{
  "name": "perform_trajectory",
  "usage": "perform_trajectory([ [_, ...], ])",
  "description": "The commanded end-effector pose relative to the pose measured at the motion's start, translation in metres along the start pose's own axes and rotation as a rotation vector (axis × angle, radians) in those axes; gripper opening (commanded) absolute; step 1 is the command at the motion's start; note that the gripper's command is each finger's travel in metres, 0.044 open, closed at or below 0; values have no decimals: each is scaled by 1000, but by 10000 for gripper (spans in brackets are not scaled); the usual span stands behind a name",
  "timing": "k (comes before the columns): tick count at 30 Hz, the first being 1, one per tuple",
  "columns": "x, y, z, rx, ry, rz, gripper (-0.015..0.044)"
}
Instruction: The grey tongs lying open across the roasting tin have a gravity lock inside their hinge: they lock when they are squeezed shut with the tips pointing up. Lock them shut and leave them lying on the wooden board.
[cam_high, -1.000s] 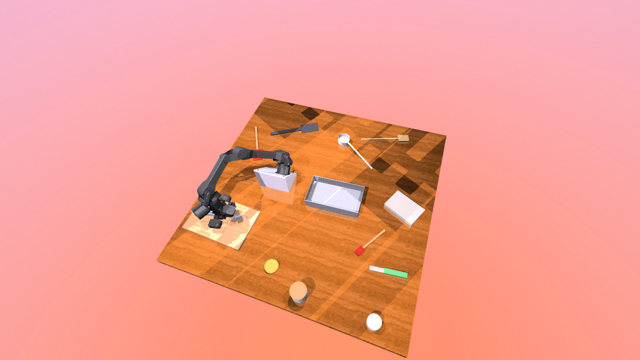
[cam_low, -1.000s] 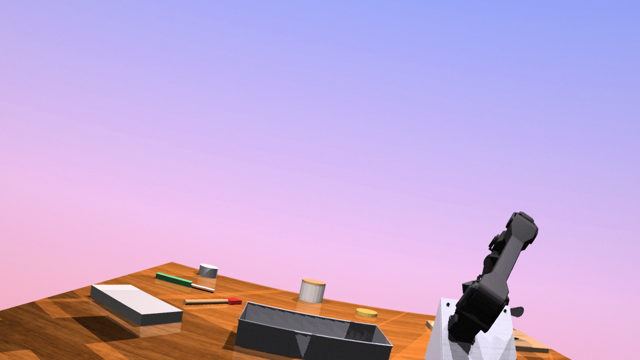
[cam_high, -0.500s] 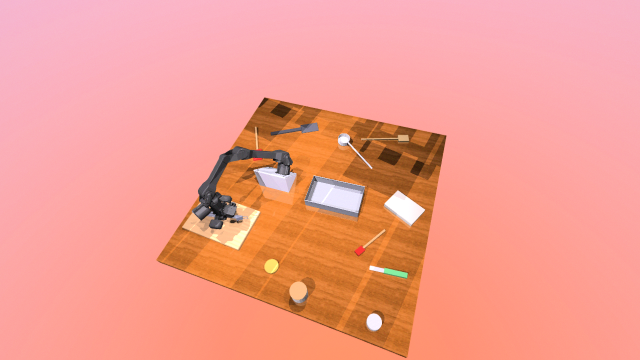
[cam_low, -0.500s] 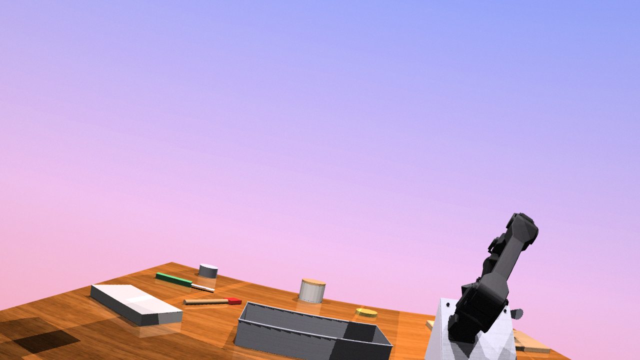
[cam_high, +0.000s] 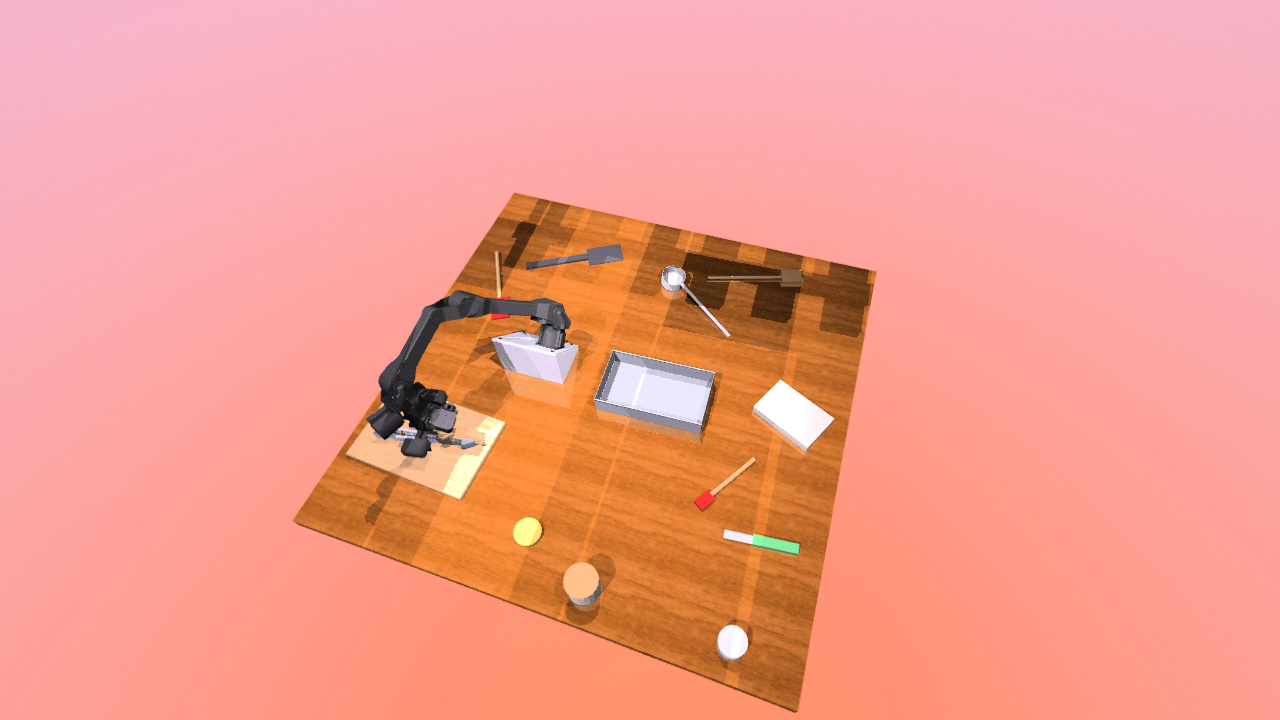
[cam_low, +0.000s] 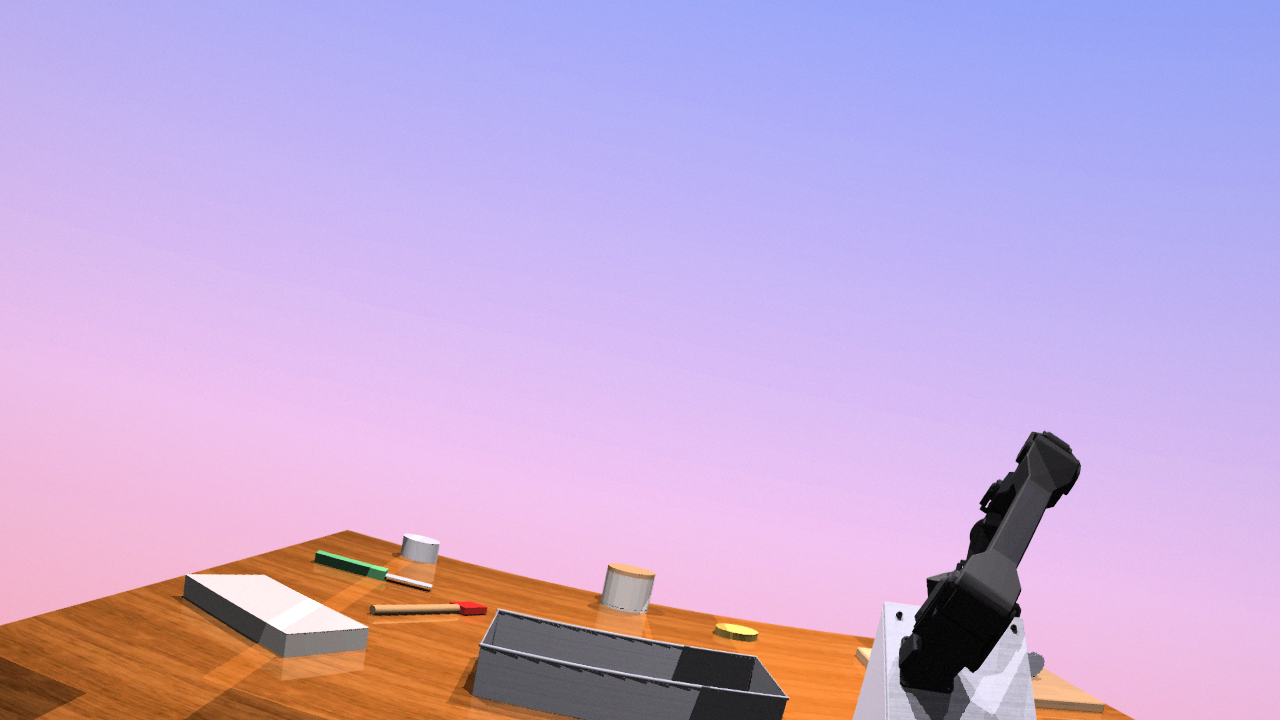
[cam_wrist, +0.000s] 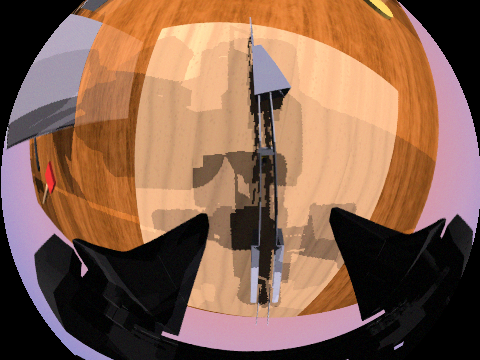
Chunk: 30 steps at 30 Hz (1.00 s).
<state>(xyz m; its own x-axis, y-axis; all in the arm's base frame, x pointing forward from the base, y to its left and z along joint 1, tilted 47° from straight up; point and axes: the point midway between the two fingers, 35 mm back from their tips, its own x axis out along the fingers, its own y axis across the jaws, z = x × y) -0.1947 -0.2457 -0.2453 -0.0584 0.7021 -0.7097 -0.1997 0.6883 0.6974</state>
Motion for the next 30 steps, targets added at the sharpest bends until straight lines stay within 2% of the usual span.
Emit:
perform_trajectory([
  [1, 0, 0, 0, 0, 0, 0, 440],
  [5, -17, -10, 22, -2, 1, -8, 440],
  [14, -83, -37, 147, -10, -5, -4, 440],
  [23, -86, -37, 150, -10, -5, -4, 440],
  [30, -134, -35, 153, -20, 8, -11, 440],
])
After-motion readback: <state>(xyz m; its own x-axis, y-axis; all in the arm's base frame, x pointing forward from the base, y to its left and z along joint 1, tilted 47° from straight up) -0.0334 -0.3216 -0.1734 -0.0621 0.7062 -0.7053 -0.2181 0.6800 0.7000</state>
